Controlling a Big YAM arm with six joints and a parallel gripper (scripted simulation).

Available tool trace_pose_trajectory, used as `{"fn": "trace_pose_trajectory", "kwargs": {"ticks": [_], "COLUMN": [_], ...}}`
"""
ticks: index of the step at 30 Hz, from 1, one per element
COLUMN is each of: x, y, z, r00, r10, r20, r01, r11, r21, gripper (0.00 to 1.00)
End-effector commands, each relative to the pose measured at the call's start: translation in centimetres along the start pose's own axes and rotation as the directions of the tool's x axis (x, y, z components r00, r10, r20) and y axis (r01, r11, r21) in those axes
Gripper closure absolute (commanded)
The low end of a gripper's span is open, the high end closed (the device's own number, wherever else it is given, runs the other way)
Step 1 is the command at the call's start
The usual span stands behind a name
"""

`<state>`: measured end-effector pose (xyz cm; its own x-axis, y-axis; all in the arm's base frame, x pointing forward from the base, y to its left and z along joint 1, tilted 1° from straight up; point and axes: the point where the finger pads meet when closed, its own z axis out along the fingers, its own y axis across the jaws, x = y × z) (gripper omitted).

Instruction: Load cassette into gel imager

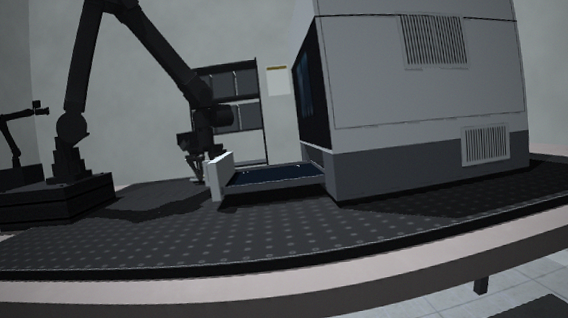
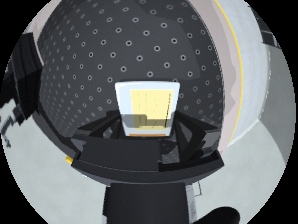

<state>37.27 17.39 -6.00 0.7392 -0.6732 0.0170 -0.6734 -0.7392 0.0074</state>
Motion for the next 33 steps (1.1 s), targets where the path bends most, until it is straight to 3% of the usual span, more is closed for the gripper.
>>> {"fn": "trace_pose_trajectory", "kwargs": {"ticks": [1,7,8,12,24,25,28,33], "x": [1.2,1.2,0.7,1.1,1.0,0.6,1.0,0.9], "y": [-2.3,-2.3,-1.3,-2.3,-2.3,-1.3,-2.4,-2.4], "z": [-2.6,-3.1,-2.0,-3.8,-5.2,-4.0,-5.8,-6.5], "r00": [1.0,1.0,1.0,1.0,1.0,1.0,1.0,1.0], "r10": [-0.005,-0.005,-0.007,-0.005,-0.006,-0.007,-0.006,-0.006], "r20": [-0.022,-0.022,-0.008,-0.022,-0.022,-0.008,-0.022,-0.023], "r01": [0.007,0.007,0.007,0.007,0.007,0.007,0.007,0.007], "r11": [0.999,0.999,1.0,0.998,0.998,1.0,0.998,0.998], "r21": [0.053,0.054,0.022,0.055,0.056,0.02,0.056,0.057], "gripper": [0.2,0.2,0.2,0.2,0.2,0.2,0.2,0.2]}}
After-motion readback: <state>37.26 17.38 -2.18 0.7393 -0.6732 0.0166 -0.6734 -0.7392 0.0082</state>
